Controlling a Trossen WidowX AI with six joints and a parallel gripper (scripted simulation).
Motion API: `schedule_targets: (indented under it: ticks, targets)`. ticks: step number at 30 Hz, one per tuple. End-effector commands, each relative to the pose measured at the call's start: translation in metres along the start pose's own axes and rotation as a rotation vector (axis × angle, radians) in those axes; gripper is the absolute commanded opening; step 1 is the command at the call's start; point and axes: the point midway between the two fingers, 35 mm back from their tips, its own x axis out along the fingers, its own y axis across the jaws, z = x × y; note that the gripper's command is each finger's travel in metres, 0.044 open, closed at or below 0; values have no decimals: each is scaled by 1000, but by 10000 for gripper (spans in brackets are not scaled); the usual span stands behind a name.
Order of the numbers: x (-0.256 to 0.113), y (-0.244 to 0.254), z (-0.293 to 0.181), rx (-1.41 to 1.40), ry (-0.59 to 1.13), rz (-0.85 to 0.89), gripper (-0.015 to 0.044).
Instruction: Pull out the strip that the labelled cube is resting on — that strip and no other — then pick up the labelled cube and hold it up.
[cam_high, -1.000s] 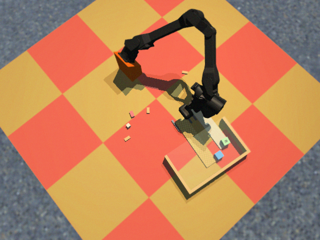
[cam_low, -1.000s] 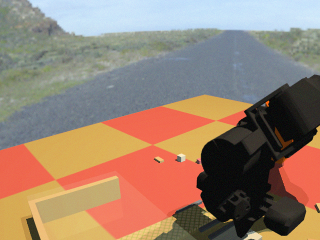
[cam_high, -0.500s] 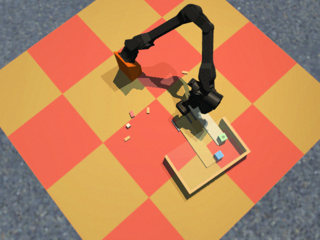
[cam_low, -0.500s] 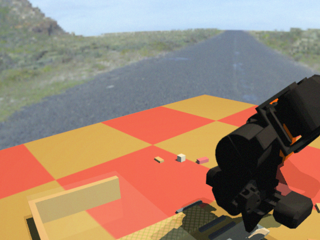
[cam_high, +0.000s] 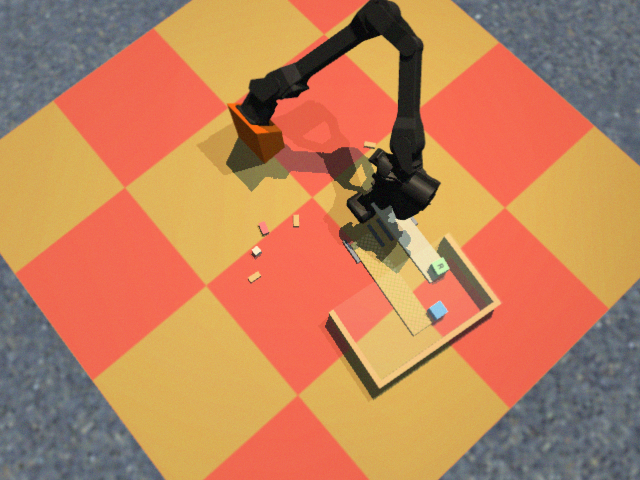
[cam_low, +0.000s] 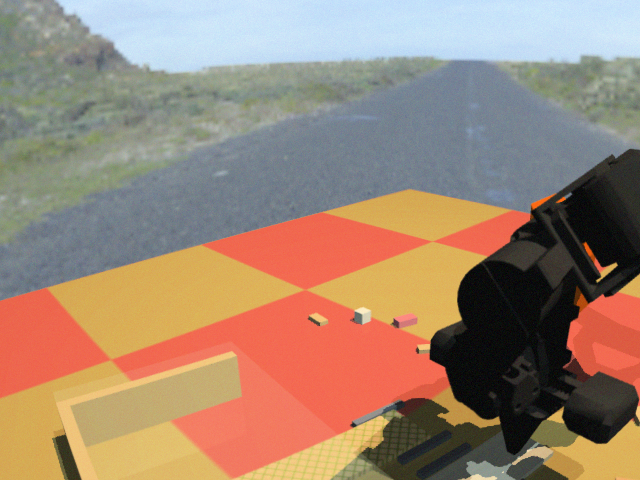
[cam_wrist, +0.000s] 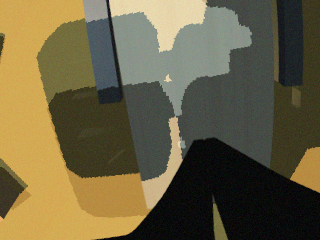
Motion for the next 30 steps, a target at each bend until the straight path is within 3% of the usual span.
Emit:
schedule_targets:
  ticks: [1,30]
  targets:
    - [6,-1,-13,11,23,-6,0]
    - [5,0,-57,12,24,-6,0]
